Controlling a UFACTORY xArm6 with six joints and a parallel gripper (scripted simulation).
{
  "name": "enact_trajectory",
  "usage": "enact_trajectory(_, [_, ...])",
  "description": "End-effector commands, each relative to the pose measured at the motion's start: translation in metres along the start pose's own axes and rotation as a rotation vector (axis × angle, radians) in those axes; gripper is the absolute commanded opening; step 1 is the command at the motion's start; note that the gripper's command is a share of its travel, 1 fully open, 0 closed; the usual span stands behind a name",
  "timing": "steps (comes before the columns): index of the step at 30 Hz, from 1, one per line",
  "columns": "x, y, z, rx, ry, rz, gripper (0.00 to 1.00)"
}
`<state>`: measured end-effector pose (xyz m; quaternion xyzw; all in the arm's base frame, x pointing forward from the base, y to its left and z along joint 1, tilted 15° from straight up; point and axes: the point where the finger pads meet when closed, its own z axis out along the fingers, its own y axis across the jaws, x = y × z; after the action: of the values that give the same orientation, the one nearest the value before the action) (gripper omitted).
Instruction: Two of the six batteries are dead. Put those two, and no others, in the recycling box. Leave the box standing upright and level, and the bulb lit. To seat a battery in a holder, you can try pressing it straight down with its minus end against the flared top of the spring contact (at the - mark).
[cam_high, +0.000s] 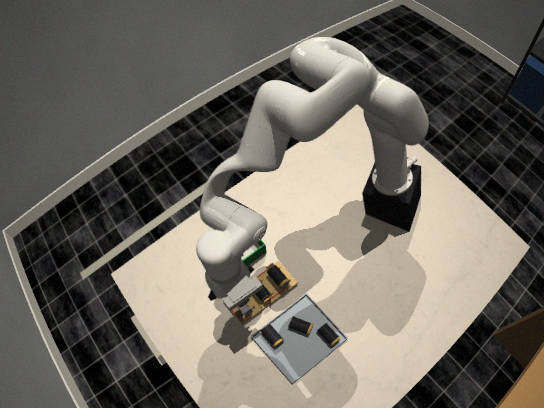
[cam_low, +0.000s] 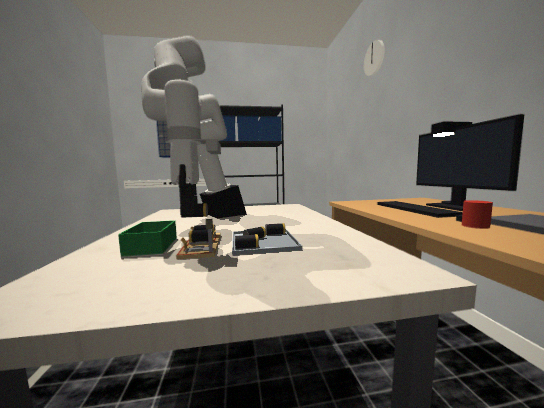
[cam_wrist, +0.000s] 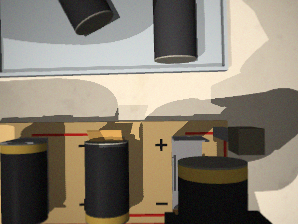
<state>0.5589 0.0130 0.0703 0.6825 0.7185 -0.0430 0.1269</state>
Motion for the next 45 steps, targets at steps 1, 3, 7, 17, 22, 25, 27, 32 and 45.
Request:
enact_trajectory(1, [0.0, 0.002, -0.002, -0.005, 0.0, 0.0, 0.28])
enact_trajectory(3, [0.0, 0.002, -0.002, -0.005, 0.0, 0.0, 0.28])
enact_trajectory(7, [0.0, 0.002, -0.002, -0.005, 0.0, 0.0, 0.28])
enact_trajectory(17, [0.0, 0.002, 0.015, -0.005, 0.0, 0.0, 0.28])
enact_trajectory(22, [0.0, 0.002, 0.034, -0.005, 0.0, 0.0, 0.28])
enact_trajectory(25, [0.0, 0.002, 0.041, -0.005, 0.0, 0.0, 0.28])
enact_trajectory(27, [0.0, 0.002, 0.047, -0.005, 0.0, 0.0, 0.28])
enact_trajectory(32, [0.0, 0.002, 0.049, -0.005, 0.0, 0.0, 0.28])
enact_trajectory(45, [0.0, 0.002, 0.05, -0.005, 0.0, 0.0, 0.28])
